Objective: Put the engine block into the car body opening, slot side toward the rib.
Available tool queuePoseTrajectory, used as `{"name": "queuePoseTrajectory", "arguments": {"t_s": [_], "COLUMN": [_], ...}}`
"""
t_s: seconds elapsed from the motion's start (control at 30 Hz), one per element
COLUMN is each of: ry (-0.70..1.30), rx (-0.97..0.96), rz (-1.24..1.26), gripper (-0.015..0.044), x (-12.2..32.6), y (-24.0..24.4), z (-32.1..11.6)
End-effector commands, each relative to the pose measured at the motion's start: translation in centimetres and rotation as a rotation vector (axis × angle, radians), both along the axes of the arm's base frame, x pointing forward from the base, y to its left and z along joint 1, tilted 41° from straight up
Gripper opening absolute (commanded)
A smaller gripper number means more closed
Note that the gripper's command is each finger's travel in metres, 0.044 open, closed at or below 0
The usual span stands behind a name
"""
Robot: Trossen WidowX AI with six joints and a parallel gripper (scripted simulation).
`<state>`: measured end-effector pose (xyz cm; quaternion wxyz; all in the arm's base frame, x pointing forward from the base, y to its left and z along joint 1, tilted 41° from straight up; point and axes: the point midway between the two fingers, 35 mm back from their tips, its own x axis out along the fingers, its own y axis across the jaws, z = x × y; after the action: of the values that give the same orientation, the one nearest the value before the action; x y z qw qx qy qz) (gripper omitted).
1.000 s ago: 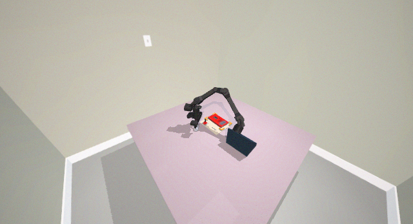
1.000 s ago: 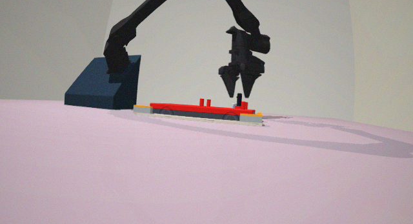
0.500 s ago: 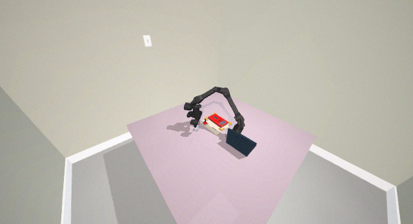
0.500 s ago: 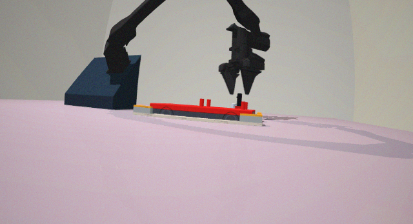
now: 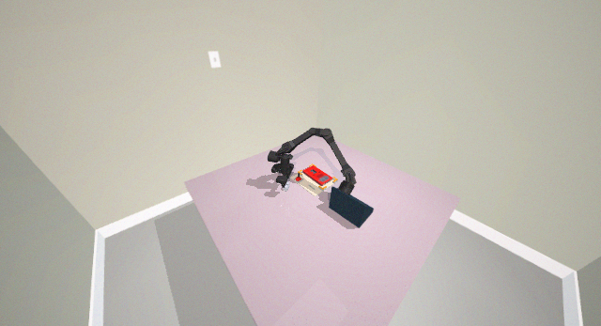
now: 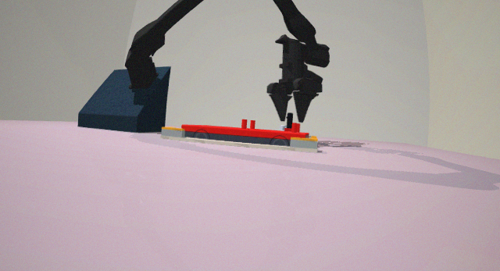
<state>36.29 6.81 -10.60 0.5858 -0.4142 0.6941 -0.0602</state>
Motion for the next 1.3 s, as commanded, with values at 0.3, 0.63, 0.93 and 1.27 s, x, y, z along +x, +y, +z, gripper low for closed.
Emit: {"name": "queuePoseTrajectory", "arguments": {"t_s": [0.3,0.63,0.93,1.27], "ry": [0.012,0.012,0.012,0.011], "rx": [-0.011,-0.012,-0.012,-0.01], "rz": [0.002,0.002,0.002,0.002], "gripper": [0.044,0.0361,0.0203,0.0019], "x": [-0.3,-0.3,-0.3,-0.1], "y": [-1.7,-2.3,-2.3,-1.6], "z": [-1.8,-2.5,-2.5,-1.8]}}
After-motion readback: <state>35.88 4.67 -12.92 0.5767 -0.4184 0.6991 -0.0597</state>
